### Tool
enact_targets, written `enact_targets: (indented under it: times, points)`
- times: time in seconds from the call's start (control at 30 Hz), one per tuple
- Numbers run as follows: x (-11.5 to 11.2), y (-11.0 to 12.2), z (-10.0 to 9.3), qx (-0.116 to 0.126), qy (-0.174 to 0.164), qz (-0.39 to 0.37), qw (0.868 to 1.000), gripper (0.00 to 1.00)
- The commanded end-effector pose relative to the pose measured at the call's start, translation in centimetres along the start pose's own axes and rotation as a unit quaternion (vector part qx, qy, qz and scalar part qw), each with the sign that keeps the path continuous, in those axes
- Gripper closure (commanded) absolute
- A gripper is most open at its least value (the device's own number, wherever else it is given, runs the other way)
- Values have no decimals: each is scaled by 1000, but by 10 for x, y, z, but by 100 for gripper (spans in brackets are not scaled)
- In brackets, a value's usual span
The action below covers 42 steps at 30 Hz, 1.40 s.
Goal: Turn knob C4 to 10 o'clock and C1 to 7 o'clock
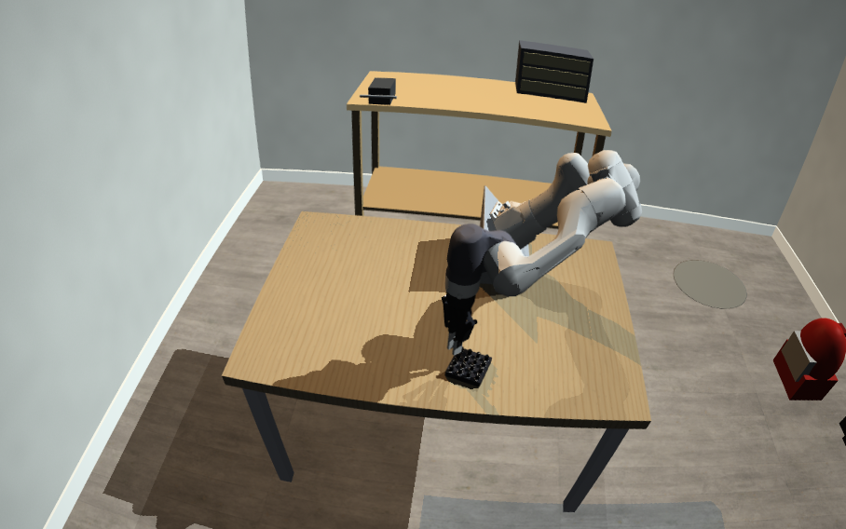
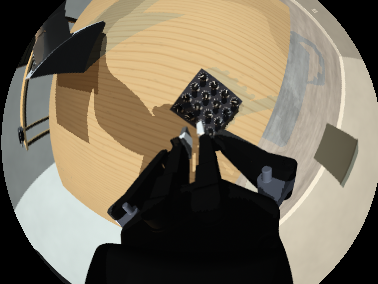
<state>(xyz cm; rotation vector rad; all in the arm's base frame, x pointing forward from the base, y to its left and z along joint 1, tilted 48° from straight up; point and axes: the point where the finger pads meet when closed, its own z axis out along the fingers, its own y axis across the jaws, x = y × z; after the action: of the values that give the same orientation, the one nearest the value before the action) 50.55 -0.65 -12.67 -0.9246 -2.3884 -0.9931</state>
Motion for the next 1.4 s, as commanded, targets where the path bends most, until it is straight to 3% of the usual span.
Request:
enact_targets:
  times: [0.0,0.27,0.83,1.37]
  points:
    - [1,1,1,0,6,78,997,88]
    - [1,1,0,1,6,124,992,88]
    - [1,2,-4,1,5,249,968,88]
    - [1,3,-8,0,4,370,929,88]
